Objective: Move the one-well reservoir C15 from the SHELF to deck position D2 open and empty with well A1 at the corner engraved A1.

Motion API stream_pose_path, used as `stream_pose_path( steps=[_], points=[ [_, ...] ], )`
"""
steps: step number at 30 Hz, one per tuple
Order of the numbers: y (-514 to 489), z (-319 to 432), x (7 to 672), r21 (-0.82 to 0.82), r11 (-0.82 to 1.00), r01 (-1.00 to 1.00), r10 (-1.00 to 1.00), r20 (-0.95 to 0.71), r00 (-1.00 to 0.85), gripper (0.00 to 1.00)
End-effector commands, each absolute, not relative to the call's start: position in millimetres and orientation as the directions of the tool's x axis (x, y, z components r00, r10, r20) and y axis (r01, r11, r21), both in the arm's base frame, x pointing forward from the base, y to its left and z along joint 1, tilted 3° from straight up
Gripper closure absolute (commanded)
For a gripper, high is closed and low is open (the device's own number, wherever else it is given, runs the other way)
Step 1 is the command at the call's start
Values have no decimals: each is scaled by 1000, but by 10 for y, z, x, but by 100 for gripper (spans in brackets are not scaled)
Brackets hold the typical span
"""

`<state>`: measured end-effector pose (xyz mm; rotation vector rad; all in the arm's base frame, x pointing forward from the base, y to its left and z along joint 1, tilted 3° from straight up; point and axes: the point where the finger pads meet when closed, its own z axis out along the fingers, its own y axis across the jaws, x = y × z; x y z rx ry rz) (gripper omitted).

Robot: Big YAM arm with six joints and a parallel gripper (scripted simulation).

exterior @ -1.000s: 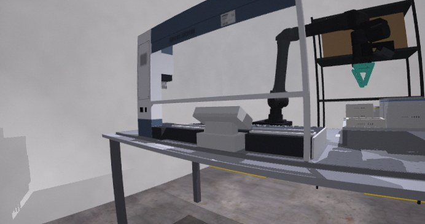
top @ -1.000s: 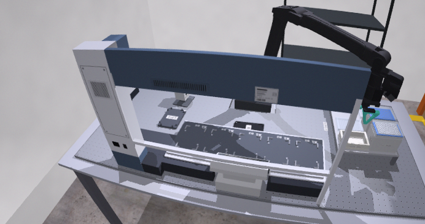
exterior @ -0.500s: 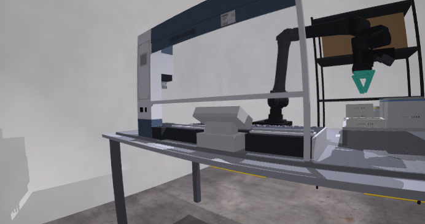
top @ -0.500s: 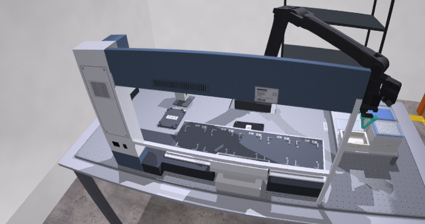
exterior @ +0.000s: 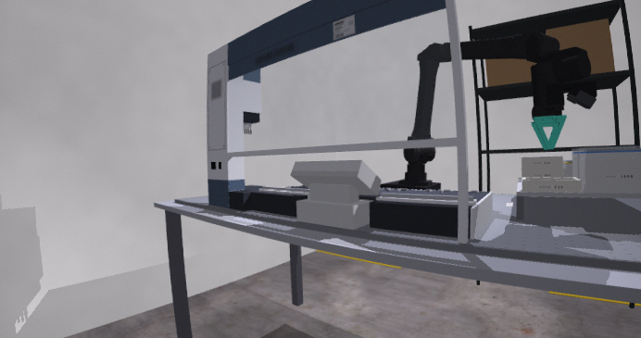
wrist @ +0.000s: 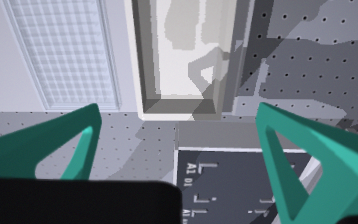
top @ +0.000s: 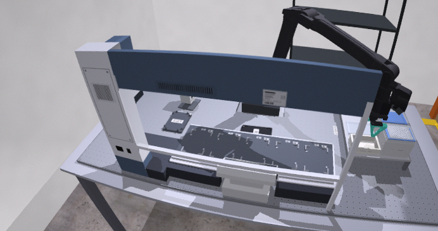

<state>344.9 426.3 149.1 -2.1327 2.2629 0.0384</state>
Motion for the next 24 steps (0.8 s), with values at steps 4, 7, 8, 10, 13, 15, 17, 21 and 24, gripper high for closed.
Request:
stream_pose_path(
  steps=[4,7,8,10,13,15,17,21,24],
  points=[
    [4317,1428,3496,-19,77,-997,-995,-60,-75,0],
    [4391,1546,3557,-38,77,-996,-993,-87,-74,0],
    [4332,1413,3507,-22,77,-997,-995,-64,-75,0],
    [4323,1336,3493,-16,76,-997,-996,-56,-75,0],
    [4327,1286,3491,-16,75,-997,-996,-56,-74,0],
    [4330,1252,3489,-16,75,-997,-996,-56,-74,0],
    [4333,1219,3487,-16,74,-997,-996,-56,-73,0],
    [4345,1203,3489,-22,73,-997,-995,-64,-72,0],
    [4424,1289,3554,-37,74,-997,-994,-86,-71,0]
  ],
)
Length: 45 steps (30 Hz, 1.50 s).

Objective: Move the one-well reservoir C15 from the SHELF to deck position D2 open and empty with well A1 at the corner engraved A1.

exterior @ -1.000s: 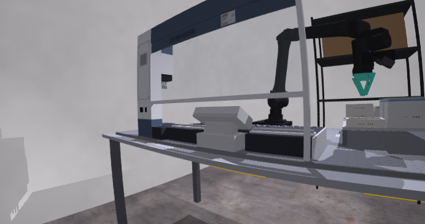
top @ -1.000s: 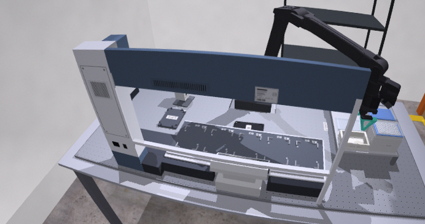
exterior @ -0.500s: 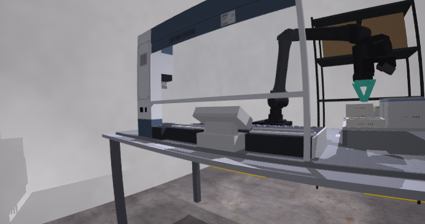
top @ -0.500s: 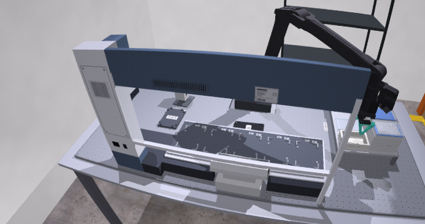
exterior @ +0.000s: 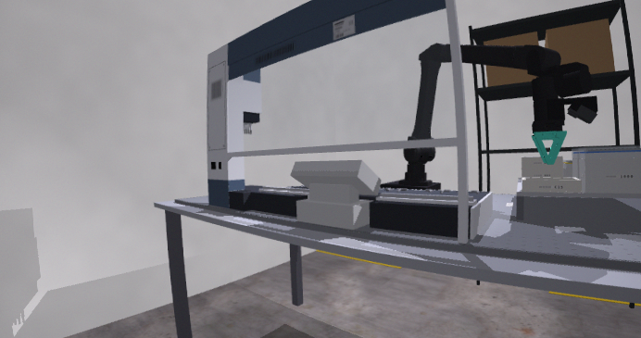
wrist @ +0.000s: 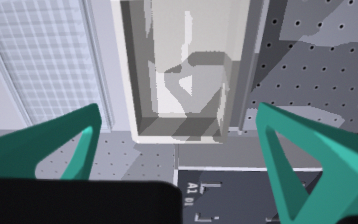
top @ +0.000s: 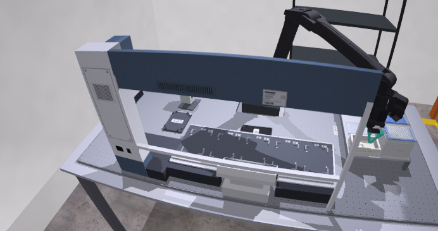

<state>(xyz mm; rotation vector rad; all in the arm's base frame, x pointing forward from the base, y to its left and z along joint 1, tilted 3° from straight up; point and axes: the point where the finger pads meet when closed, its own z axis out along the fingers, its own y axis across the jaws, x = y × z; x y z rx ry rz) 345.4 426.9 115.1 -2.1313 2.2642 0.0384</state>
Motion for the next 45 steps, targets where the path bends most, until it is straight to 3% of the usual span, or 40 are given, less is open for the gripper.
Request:
stream_pose_path(
  steps=[1,37,45],
  points=[
    [4365,1151,3504,-21,73,-997,-995,-63,-72,0],
    [4387,581,3455,-16,66,-998,-996,-55,-65,0],
    [4424,799,3563,-37,67,-997,-994,-87,-63,0]
  ],
)
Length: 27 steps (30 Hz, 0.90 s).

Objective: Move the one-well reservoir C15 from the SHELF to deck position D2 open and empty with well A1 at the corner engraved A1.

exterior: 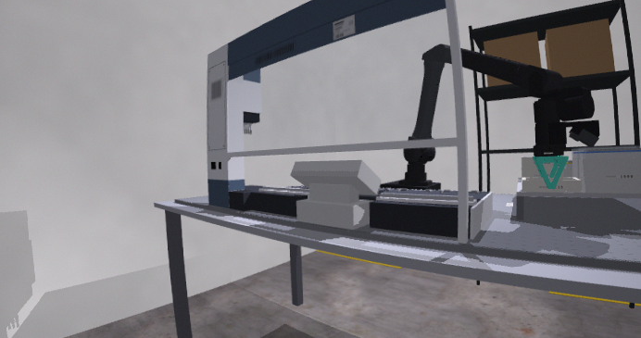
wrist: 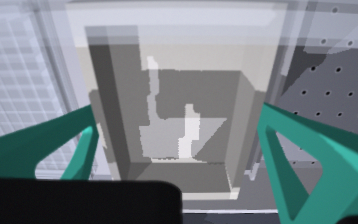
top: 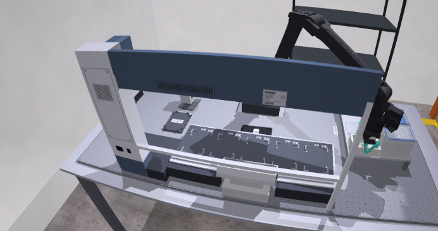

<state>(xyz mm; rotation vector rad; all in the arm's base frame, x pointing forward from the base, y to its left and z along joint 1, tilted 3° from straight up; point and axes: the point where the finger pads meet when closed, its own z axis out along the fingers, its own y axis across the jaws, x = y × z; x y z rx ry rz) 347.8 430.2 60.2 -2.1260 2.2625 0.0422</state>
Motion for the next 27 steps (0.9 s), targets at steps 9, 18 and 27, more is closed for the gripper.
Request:
stream_pose_path(
  steps=[9,18,27],
  points=[
    [4424,799,3563,-37,67,-997,-994,-87,-63,100],
    [4424,799,3563,-37,67,-997,-994,-87,-63,100],
    [4424,799,3563,-37,67,-997,-994,-87,-63,100]
  ],
)
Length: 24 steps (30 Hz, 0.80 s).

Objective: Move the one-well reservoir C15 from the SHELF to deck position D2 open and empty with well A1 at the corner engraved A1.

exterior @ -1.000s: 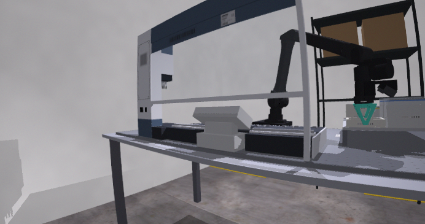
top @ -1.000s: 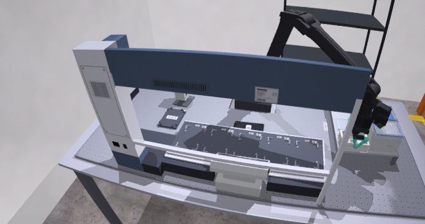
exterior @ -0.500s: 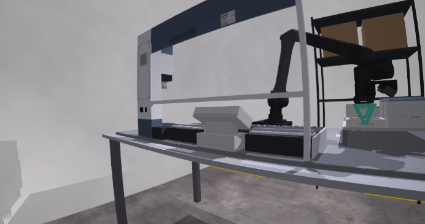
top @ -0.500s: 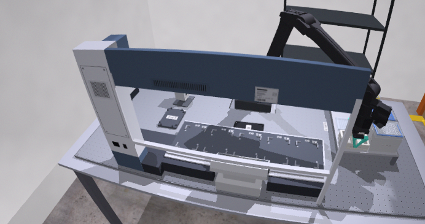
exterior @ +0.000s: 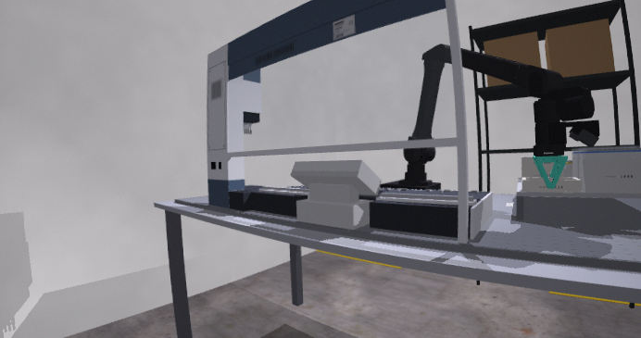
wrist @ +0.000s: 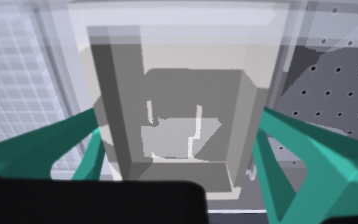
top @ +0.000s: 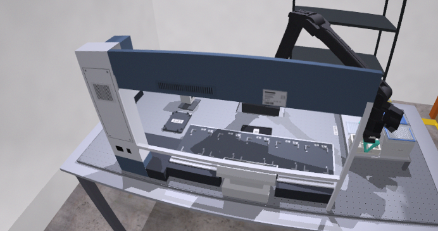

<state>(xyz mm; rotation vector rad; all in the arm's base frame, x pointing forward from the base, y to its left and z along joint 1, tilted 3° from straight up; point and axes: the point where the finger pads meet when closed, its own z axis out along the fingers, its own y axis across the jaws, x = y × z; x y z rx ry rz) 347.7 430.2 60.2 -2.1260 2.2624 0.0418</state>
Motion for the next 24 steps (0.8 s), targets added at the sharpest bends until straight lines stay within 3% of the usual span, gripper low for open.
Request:
stream_pose_path(
  steps=[1,24],
  points=[
    [4424,799,3563,-37,67,-997,-994,-87,-63,100],
    [4505,1196,3571,-60,70,-996,-991,-117,-63,100]
  ],
)
